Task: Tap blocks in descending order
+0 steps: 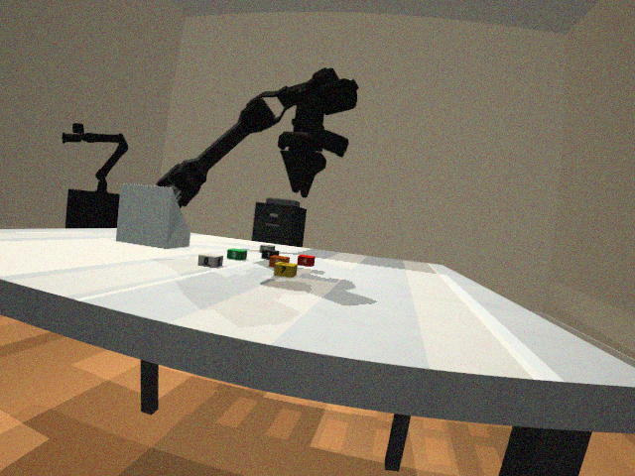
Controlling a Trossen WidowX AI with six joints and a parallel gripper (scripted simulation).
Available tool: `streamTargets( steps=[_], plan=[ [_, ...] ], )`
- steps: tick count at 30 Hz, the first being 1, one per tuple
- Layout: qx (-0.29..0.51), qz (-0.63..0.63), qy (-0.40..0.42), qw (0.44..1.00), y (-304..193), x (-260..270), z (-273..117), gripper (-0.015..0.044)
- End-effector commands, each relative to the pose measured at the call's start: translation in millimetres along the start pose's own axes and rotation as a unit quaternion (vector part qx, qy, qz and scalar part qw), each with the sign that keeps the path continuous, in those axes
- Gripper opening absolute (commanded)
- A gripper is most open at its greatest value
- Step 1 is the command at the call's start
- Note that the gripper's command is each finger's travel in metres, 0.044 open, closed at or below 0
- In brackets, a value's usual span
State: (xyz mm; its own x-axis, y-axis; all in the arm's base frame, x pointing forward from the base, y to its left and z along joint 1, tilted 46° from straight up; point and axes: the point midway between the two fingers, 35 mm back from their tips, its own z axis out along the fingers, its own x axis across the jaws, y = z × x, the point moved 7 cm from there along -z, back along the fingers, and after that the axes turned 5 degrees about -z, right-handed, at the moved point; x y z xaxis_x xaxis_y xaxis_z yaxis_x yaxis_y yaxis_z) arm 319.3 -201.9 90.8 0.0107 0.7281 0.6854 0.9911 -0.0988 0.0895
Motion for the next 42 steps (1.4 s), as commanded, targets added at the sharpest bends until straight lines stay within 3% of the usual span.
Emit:
streamTargets(
  steps=[1, 12, 20, 28, 34, 42],
  plan=[
    [0.002, 0.003, 0.004, 1.000, -11.7, 59.1, -2.3, 0.0400],
    [0.004, 0.004, 0.014, 1.000, -86.1, 186.6, 9.9, 0.0400],
    [0.005, 0.004, 0.017, 1.000, -99.6, 198.7, 13.6, 0.0400],
    [0.004, 0.003, 0.018, 1.000, -100.2, 202.1, 92.0, 0.0190],
    [0.004, 0.003, 0.019, 1.000, -100.6, 202.3, 94.0, 0.0032],
    [0.004, 0.003, 0.019, 1.000, -100.6, 202.3, 94.0, 0.0020]
  ],
)
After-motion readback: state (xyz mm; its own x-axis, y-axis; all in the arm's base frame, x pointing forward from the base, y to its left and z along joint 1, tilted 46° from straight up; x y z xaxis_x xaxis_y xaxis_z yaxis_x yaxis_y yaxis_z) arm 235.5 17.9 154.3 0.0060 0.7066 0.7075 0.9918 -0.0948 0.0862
